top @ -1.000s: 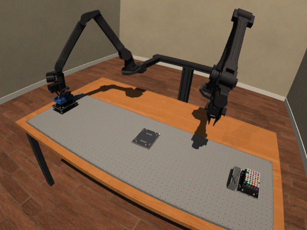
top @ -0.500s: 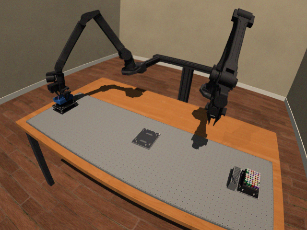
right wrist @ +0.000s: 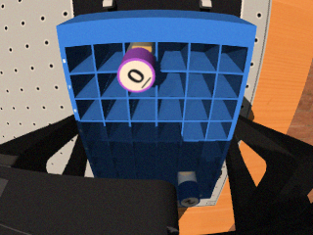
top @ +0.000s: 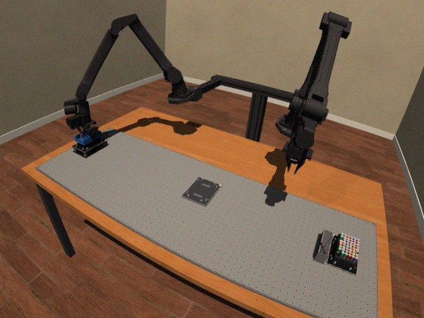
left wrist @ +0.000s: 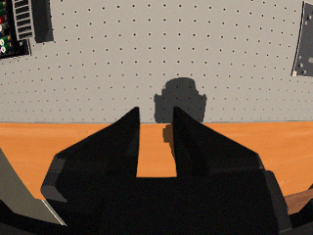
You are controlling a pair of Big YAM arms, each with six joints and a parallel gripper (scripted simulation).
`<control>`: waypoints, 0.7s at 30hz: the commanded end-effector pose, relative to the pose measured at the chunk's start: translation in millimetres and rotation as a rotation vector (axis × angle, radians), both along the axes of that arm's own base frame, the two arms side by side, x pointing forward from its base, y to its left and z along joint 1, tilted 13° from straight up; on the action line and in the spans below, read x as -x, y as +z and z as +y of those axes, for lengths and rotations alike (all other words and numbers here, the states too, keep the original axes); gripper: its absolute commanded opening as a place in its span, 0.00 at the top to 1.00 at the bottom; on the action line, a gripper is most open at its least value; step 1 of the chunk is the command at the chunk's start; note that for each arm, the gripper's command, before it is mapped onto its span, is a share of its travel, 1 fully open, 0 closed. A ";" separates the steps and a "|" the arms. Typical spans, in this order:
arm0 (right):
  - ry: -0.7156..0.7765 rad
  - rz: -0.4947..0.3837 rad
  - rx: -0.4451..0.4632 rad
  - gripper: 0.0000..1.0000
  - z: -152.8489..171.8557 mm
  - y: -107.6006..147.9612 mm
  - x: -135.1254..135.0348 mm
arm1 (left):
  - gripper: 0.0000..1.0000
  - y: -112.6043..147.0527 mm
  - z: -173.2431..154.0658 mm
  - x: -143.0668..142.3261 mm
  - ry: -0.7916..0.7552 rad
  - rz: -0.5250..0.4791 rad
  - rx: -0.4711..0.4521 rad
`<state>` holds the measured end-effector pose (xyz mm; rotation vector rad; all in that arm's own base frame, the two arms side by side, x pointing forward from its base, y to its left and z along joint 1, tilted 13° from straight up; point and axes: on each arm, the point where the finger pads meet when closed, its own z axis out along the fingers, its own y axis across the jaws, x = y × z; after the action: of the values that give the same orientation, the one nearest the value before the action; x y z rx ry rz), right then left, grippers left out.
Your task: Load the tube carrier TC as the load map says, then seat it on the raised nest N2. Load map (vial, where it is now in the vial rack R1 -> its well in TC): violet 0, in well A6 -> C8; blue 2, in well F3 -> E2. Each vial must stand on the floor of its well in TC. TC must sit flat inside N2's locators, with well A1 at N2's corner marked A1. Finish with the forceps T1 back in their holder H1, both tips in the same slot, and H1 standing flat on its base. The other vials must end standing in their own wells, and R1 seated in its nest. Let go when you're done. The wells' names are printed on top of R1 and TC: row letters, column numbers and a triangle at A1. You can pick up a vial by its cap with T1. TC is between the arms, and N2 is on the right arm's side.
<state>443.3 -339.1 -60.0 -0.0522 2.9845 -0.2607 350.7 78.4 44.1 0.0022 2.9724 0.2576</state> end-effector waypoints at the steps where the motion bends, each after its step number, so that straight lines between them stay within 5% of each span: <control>1: -0.003 -0.019 0.011 1.00 0.3 3.9 -9.7 | 0.76 -1.5 0.6 2.4 0.010 0.017 0.002; 21: -0.003 -0.037 0.025 1.00 -8.3 8.6 -18.2 | 0.76 -1.5 0.6 2.4 0.010 0.017 0.002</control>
<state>443.2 -339.0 -63.5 -0.0523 2.9863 -0.2590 350.7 78.4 44.1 0.0022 2.9724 0.2576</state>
